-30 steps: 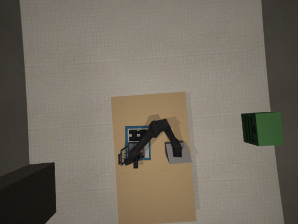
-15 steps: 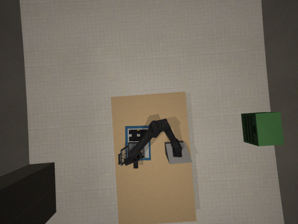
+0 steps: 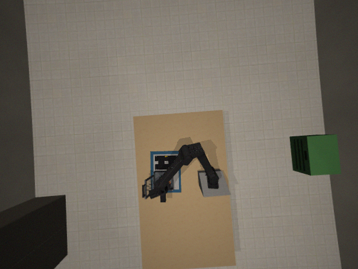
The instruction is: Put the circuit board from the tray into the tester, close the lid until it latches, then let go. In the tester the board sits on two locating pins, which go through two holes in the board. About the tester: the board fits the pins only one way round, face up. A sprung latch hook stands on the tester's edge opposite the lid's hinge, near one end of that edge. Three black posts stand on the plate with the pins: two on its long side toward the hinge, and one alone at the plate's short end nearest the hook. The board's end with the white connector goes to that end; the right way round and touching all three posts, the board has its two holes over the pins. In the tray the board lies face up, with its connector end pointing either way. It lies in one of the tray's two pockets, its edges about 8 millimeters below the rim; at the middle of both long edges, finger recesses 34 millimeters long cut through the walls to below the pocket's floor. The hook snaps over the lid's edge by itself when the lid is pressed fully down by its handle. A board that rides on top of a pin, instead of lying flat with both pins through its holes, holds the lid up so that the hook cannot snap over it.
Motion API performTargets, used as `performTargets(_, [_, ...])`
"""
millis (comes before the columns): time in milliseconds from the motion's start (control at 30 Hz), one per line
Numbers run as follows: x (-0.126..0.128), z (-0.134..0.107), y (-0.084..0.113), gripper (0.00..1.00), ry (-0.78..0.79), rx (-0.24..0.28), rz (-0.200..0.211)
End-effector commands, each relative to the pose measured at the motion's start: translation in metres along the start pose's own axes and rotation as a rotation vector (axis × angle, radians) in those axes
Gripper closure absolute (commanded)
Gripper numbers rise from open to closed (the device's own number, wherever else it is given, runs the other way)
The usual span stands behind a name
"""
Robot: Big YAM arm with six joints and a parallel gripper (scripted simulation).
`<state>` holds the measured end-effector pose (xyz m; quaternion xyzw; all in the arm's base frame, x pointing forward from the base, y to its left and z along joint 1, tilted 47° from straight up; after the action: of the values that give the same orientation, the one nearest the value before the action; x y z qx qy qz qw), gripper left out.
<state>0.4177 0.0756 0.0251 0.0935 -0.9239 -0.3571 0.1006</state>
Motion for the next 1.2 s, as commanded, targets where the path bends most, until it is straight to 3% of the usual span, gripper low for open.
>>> performTargets(0, [-0.006,-0.003,0.0132,0.28,-0.008,-0.004,-0.04])
performTargets(1167, [-0.0039,-0.0036,0.0109,0.28,-0.009,-0.004,-0.035])
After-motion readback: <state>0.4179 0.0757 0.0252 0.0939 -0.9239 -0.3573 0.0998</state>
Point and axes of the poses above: the point where the finger pads meet when closed, its own y axis back along the fingers, its own x axis across the jaws, z = x × y, the point moved 9 cm from there along y, back along the fingers, and after that the axes turned 13 degrees about y, right-handed, at the moved point
